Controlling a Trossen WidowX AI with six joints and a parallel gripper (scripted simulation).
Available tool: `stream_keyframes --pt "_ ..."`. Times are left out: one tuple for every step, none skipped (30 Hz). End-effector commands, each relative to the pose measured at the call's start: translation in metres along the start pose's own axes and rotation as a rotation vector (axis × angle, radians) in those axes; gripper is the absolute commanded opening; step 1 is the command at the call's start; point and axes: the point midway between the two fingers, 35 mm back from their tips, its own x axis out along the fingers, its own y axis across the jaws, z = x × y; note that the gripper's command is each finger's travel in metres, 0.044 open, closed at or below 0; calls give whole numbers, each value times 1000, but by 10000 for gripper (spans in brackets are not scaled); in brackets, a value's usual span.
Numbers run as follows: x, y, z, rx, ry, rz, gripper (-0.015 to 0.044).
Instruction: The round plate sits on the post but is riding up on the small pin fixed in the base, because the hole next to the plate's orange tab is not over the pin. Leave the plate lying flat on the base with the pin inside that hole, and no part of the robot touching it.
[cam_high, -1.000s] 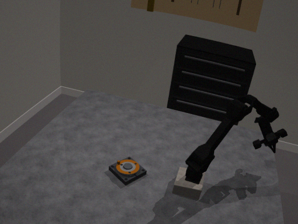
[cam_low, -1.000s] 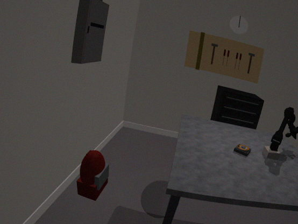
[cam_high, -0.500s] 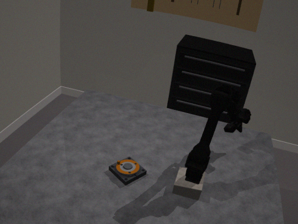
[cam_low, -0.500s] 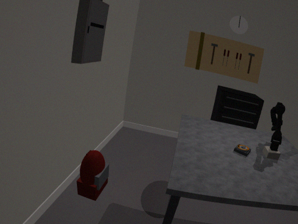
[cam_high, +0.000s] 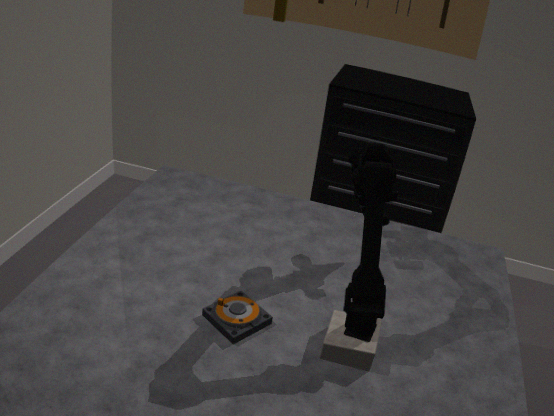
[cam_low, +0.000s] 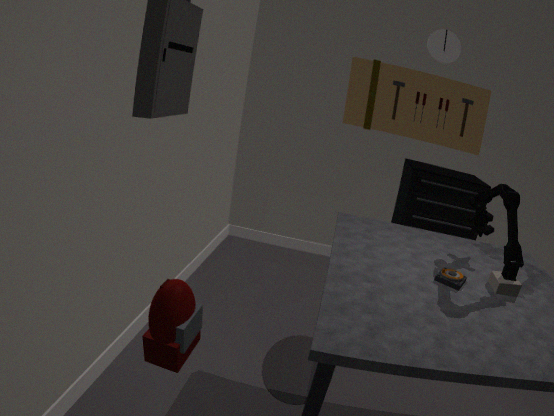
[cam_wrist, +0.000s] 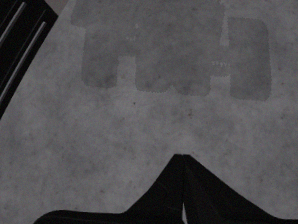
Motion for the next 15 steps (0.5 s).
stream_keyframes --pt "-34 7 -64 -300 66 68 0" --pt "-40 7 -77 -360 77 81 0" --pt "-47 7 -90 -425 90 95 0" --pt "-54 6 -105 -493 102 110 0" --pt "-55 6 -108 -509 105 113 0" --pt "-60 5 -118 -558 113 123 0" --pt "-68 2 -134 -640 126 141 0" --pt "-78 -2 -154 -739 141 163 0" --pt "-86 -6 -170 -822 152 182 0" --pt "-93 -10 -182 -886 161 196 0" --pt "-100 -15 -195 -955 170 212 0" --pt "-107 -20 -208 -1028 179 229 0" --pt "-108 -22 -211 -1043 181 233 0" --pt "-113 -25 -220 -1086 187 246 0" --pt "-121 -33 -234 -1160 197 267 0"
